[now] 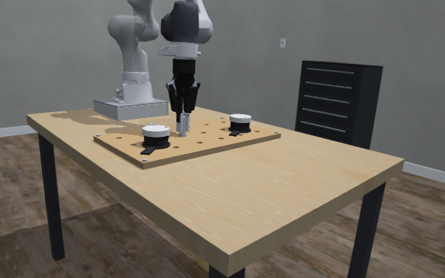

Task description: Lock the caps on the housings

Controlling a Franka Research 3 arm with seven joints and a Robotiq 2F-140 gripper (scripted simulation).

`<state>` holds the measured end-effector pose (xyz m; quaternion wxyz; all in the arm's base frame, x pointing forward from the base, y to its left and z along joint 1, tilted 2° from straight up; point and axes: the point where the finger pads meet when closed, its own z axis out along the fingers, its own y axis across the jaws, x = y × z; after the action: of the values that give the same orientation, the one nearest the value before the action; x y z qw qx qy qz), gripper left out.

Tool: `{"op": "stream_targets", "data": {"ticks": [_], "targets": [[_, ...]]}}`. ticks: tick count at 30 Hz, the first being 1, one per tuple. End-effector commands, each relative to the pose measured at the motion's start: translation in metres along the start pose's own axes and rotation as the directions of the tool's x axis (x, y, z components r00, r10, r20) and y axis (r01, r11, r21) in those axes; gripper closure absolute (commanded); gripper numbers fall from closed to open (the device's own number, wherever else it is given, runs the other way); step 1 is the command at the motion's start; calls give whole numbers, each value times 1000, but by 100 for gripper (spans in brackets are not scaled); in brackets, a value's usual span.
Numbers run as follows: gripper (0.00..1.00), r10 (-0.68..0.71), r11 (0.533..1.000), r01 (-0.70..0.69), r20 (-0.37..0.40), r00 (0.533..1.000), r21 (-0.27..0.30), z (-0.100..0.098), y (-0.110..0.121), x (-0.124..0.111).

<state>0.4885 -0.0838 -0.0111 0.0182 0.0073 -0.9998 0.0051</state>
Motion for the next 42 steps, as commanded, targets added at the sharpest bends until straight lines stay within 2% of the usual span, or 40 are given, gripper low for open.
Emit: {"op": "stream_targets", "data": {"ticks": [1, 23, 34, 42], "targets": [[90, -1, 1000, 1, 0, 1000, -1, 1, 0, 0], [90, -1, 1000, 1, 0, 1000, -1, -2, 0, 0], [90, -1, 1000, 1, 0, 1000, -1, -10, 0, 0], [90, -1, 1000, 1, 0, 1000, -1, -23, 0, 0]]}}
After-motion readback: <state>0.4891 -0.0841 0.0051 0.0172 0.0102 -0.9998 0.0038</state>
